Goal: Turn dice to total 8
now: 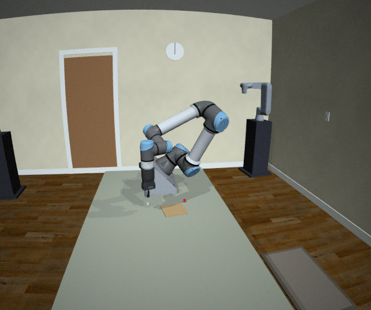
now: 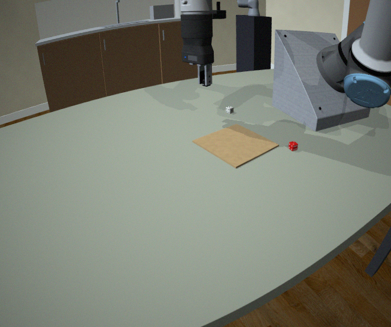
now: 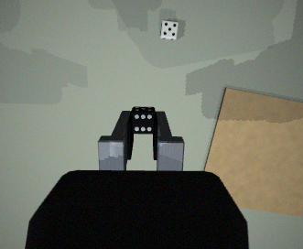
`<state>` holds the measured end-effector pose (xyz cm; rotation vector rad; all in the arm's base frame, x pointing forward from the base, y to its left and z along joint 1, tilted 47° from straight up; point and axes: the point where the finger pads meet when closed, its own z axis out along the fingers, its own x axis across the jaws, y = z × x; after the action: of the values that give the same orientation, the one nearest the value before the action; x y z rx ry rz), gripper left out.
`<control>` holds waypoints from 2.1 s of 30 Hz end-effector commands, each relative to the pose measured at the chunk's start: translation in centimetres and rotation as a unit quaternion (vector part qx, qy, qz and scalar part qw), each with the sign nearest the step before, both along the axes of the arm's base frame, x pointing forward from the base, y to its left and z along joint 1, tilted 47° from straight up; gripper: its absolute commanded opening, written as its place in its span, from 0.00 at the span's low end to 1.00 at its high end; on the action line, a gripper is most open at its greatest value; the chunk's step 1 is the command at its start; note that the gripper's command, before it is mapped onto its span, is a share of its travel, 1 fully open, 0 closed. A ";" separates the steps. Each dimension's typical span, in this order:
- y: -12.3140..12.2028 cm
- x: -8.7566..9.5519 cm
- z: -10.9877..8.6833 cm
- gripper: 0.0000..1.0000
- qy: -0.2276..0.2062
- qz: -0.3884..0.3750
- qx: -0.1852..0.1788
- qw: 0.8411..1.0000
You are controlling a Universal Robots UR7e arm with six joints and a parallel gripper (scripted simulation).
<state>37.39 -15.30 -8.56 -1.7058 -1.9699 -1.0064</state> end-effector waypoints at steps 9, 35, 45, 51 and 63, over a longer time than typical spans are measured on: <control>-0.2 0.0 0.3 0.34 -0.037 0.039 -0.009 0.999; 0.4 0.4 0.1 0.34 -0.164 0.112 -0.021 0.980; 0.3 0.2 -0.1 0.34 -0.244 0.038 0.025 0.969; 0.3 0.0 -0.2 0.34 -0.290 -0.005 0.053 0.956; 0.2 -0.2 -0.4 0.34 -0.351 -0.066 0.091 0.929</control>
<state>37.28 -15.38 -8.95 -1.5302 -2.1174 -1.8664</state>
